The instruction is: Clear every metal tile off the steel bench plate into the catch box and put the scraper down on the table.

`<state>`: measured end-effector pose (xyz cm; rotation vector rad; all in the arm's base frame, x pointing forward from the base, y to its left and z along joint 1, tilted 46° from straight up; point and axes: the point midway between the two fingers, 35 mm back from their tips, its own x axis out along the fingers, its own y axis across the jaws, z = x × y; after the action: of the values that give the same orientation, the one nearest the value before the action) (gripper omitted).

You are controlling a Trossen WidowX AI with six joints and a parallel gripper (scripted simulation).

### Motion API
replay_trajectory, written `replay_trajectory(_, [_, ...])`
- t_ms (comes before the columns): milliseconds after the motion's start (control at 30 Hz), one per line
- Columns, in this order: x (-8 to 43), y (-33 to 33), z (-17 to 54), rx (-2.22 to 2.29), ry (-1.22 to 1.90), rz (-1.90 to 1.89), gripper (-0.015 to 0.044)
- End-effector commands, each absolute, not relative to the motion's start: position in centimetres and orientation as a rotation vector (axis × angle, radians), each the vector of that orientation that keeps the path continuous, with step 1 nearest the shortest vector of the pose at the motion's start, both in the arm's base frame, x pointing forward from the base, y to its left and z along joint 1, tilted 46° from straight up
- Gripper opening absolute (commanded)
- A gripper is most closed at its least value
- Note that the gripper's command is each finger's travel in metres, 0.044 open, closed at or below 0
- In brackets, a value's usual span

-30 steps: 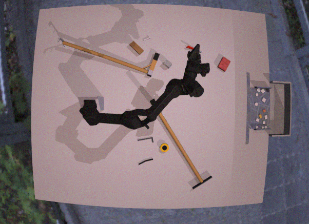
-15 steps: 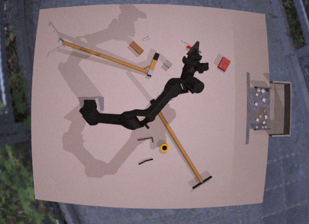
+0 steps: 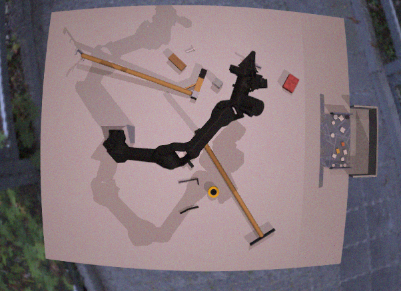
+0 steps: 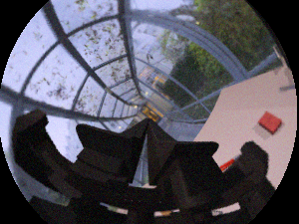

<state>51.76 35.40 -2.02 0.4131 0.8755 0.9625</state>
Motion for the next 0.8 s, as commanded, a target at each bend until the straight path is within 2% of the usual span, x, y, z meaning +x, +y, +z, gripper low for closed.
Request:
replay_trajectory(0, [51.4, 35.0, -2.9, 0.321, 0.875, 0.947, 0.0000])
replay_trajectory(767, [48.6, 32.9, -6.5, -0.265, 0.882, 0.952, 0.0000])
